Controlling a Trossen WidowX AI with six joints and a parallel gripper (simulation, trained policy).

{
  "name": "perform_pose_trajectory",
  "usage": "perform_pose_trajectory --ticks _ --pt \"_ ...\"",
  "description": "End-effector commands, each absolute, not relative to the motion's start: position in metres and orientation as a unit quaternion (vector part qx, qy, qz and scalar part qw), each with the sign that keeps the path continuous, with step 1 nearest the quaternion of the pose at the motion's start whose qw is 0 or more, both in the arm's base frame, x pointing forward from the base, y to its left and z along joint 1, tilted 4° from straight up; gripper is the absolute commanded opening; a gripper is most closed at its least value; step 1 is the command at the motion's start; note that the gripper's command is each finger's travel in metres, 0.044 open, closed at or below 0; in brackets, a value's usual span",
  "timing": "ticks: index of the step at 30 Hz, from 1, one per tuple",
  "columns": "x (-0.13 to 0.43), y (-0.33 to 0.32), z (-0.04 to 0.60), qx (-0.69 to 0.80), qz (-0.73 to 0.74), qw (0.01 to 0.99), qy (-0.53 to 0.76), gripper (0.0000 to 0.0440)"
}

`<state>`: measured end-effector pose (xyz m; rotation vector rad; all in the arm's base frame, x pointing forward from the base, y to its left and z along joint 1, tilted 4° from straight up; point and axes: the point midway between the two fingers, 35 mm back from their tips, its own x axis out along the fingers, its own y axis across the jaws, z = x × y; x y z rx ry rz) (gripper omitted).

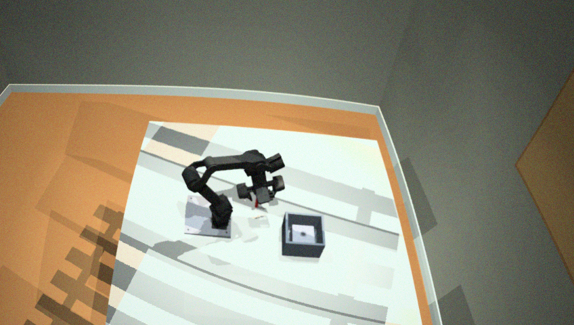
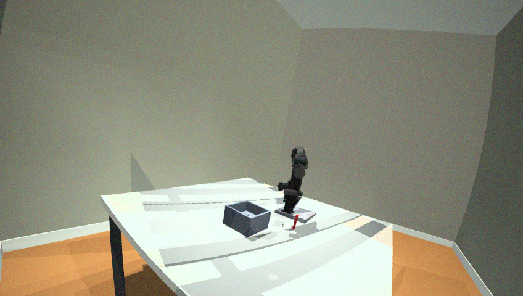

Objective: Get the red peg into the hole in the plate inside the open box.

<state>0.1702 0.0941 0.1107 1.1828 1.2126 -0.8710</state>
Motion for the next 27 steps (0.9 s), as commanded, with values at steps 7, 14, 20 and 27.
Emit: perform_pose_trajectory --ticks 7,14,20,27 --pt "0.169 0.112 0.072 0.454 -0.335 0.622 0.543 0.0440" --pt "0.169 0.121 0.045 0.445 -0.317 0.634 0.547 0.0439" --pt "0.165 0.123 0.032 0.440 -0.319 0.628 0.557 0.0340" --pt "0.165 0.126 0.032 0.432 -0.310 0.618 0.580 0.0156"
